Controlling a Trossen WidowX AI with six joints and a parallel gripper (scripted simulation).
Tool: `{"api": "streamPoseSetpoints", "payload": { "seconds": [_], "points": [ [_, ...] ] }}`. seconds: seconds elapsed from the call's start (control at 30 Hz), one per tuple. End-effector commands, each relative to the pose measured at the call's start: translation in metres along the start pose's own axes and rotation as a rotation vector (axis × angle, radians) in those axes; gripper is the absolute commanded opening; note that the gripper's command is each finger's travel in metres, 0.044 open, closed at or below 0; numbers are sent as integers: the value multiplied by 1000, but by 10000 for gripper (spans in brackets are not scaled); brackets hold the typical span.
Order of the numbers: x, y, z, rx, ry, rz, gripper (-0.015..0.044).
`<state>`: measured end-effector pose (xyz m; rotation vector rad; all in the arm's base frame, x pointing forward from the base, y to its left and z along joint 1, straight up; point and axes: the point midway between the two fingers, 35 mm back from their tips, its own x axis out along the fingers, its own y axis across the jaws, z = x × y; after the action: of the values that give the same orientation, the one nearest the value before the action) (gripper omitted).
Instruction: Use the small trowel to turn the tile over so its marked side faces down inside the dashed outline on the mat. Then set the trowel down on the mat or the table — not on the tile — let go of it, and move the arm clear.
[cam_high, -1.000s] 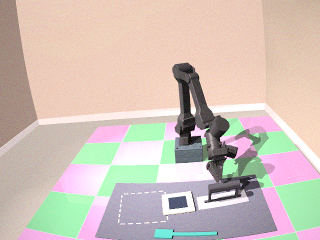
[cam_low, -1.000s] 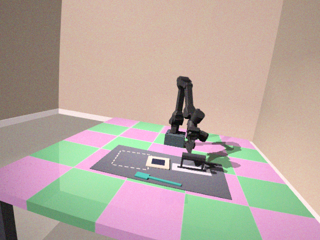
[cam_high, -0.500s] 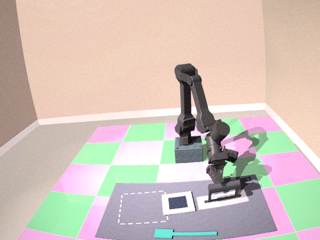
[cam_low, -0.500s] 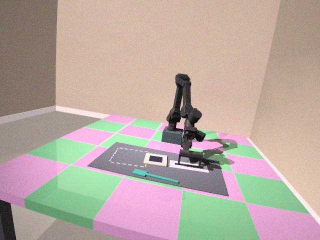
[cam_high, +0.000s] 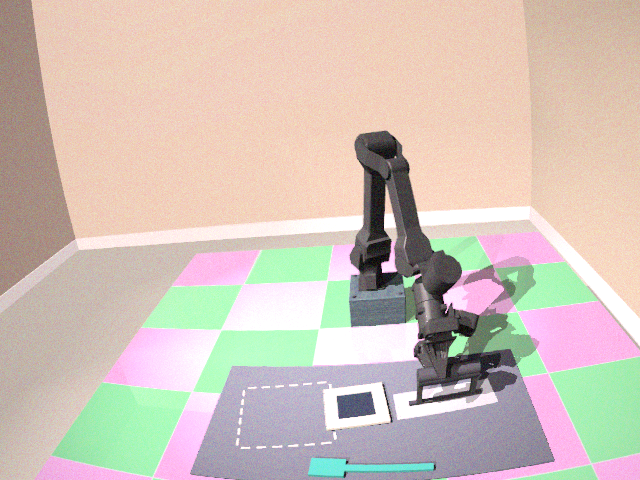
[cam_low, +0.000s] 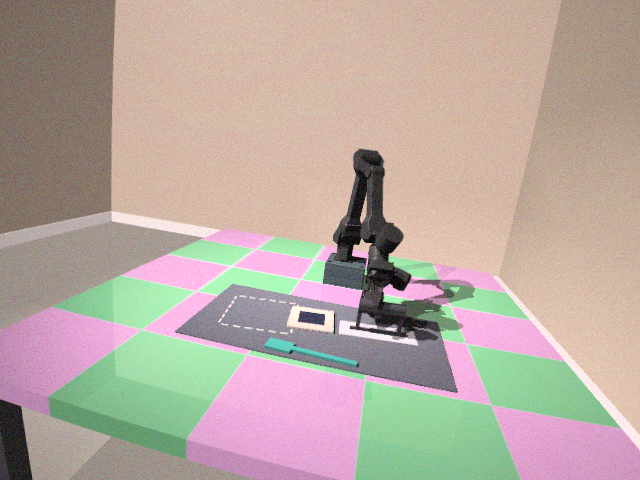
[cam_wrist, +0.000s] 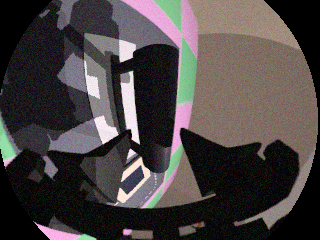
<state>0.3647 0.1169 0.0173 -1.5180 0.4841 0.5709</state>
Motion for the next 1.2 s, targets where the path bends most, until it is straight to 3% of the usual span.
{"api": "streamPoseSetpoints", "payload": {
  "seconds": [0.0, 0.3, 0.53, 1.17],
  "points": [
    [8, 0, 1, -2, -6, 0, 300],
    [20, 1, 0, -3, -6, 0, 300],
    [20, 1, 0, -3, -6, 0, 116],
    [20, 1, 0, -3, -6, 0, 0]
  ]
}}
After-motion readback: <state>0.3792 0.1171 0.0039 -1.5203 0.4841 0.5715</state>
